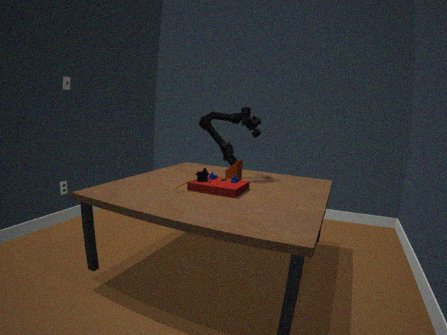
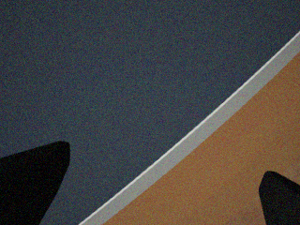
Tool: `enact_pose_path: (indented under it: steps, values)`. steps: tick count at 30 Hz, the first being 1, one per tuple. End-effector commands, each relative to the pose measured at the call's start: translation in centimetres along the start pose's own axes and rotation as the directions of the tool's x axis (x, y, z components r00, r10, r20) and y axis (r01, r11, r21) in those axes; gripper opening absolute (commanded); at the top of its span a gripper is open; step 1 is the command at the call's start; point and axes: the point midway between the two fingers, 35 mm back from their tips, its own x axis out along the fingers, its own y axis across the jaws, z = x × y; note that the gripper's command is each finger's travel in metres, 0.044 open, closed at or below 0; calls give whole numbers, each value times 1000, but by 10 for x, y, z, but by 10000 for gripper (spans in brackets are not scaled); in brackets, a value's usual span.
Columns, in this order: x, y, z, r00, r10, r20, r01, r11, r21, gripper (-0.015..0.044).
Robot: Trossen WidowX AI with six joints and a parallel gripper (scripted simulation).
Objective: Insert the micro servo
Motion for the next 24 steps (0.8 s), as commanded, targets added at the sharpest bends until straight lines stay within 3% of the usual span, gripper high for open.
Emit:
enact_pose_path:
  steps: [1,11,24]
  values:
    - [-1,-1,1,1000,-3,5,3,1000,2,426]
    - [-19,-18,31,993,-50,105,52,998,-22,440]
    - [-88,-67,97,920,-162,356,185,982,-29,440]
